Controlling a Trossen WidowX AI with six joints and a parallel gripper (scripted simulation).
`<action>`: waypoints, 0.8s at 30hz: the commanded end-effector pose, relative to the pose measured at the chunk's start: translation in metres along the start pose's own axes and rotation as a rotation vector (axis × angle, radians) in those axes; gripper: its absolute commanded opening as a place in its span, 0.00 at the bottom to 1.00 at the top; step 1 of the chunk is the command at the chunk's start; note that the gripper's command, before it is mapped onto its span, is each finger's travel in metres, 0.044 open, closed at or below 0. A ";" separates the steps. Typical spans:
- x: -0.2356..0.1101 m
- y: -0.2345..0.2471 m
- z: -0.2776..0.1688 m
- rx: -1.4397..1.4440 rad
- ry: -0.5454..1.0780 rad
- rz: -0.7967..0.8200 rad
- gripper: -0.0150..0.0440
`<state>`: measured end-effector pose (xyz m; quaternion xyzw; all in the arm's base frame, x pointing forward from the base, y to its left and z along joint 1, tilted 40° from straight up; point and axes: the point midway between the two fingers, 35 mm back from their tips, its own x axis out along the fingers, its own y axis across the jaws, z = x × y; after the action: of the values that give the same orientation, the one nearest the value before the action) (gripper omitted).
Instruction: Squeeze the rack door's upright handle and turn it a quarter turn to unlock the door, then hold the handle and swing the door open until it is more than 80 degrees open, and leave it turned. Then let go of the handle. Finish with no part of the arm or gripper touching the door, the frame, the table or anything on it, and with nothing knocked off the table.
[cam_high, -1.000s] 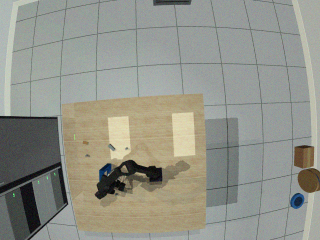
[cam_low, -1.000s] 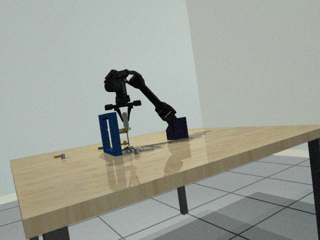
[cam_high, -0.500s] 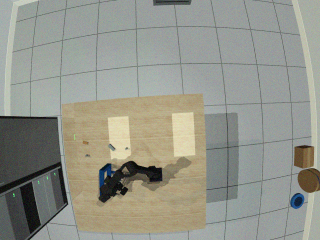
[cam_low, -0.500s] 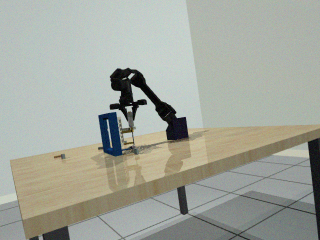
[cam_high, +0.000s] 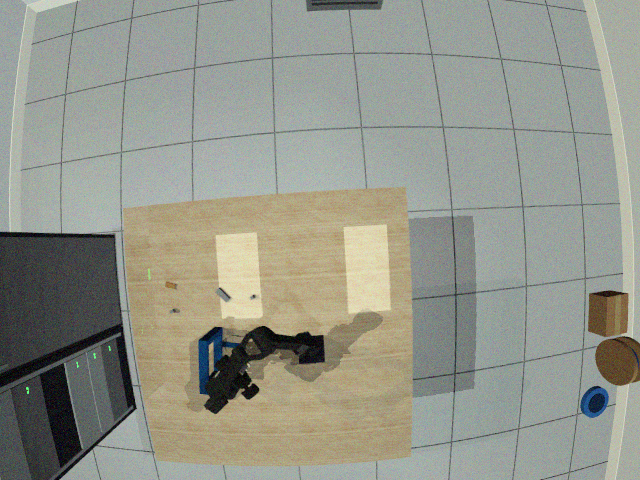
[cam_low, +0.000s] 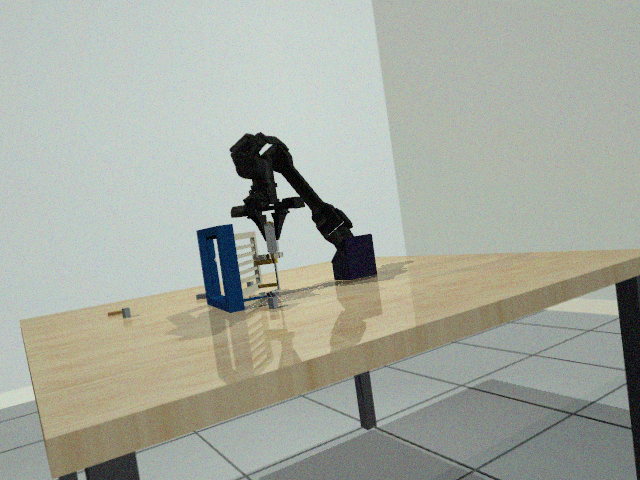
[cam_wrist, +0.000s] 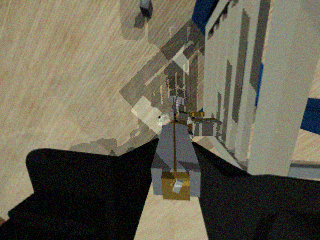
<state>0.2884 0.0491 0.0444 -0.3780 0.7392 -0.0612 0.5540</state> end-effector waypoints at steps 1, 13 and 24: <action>0.001 0.006 0.002 0.089 -0.004 -0.003 0.30; 0.001 0.031 0.011 0.269 -0.004 -0.001 0.30; 0.001 0.054 0.023 0.444 -0.005 0.000 0.30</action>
<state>0.2809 0.0900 0.0116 -0.2710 0.7122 -0.1963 0.6171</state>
